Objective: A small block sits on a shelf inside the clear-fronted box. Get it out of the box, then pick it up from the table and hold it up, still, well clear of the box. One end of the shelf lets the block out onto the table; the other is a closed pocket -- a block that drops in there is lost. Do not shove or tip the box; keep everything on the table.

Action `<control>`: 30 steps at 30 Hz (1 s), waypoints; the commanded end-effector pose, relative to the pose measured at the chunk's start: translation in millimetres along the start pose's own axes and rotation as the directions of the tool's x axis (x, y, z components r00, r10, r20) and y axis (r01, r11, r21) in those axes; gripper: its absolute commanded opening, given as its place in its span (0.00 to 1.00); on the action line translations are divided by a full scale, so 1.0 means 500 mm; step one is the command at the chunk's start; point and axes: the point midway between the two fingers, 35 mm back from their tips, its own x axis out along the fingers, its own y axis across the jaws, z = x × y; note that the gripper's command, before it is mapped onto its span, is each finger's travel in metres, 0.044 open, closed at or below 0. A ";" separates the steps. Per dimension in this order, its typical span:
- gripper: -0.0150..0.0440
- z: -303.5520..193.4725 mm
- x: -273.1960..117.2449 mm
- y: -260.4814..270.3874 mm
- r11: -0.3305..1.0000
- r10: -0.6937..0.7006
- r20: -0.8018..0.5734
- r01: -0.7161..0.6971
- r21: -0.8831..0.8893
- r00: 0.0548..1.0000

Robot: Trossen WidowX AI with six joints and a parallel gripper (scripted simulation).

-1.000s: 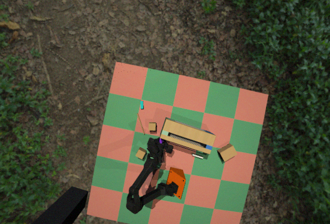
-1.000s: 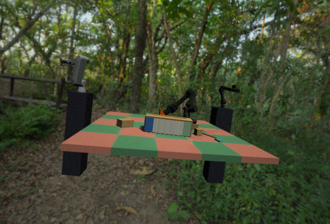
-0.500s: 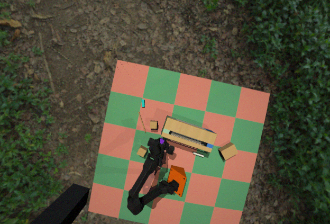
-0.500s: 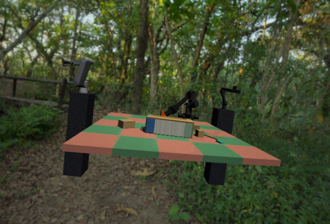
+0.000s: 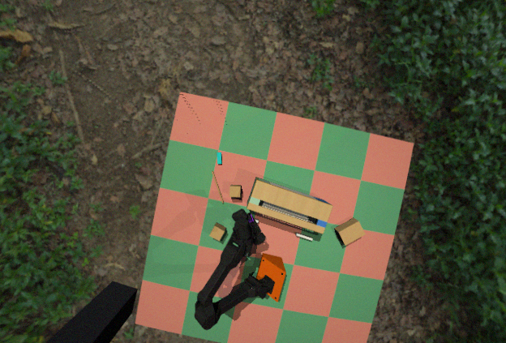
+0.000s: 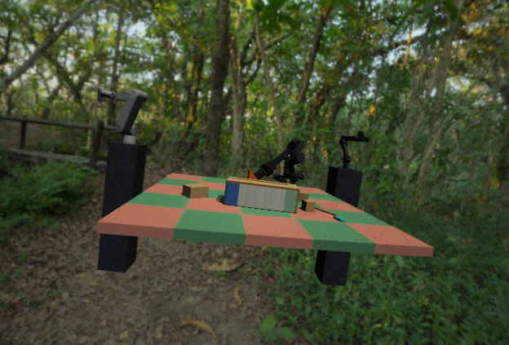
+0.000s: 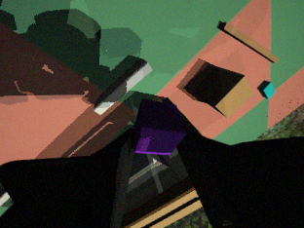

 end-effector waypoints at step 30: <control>0.25 -0.011 -0.059 0.053 0.187 0.012 0.071 -0.072 0.980 0.997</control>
